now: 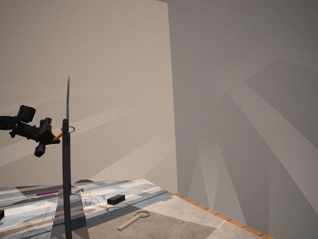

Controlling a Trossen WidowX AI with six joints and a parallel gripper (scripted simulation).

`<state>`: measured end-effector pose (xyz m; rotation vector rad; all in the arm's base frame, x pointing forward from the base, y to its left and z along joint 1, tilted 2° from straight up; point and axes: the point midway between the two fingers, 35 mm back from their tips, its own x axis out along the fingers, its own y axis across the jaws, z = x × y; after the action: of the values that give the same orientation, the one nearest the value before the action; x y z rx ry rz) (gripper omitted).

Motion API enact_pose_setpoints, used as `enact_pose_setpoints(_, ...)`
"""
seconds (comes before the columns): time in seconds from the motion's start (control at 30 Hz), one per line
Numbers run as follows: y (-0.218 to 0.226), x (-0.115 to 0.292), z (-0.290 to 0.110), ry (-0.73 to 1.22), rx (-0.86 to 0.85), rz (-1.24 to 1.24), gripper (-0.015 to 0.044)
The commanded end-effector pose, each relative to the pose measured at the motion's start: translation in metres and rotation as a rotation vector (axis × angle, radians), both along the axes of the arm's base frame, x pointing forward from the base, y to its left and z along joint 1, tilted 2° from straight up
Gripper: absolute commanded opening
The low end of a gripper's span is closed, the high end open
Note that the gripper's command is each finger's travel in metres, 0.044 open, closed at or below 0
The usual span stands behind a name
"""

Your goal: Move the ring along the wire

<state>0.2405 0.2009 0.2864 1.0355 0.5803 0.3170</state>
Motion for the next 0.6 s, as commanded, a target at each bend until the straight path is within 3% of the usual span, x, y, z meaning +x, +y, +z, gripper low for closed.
enact_pose_setpoints(0.0, 0.007, -0.001, 0.016, 0.014, 0.107, 0.006, -0.015)
enact_pose_setpoints(0.57, 0.014, -0.004, 0.078, 0.072, 0.51, 0.013, -0.015)
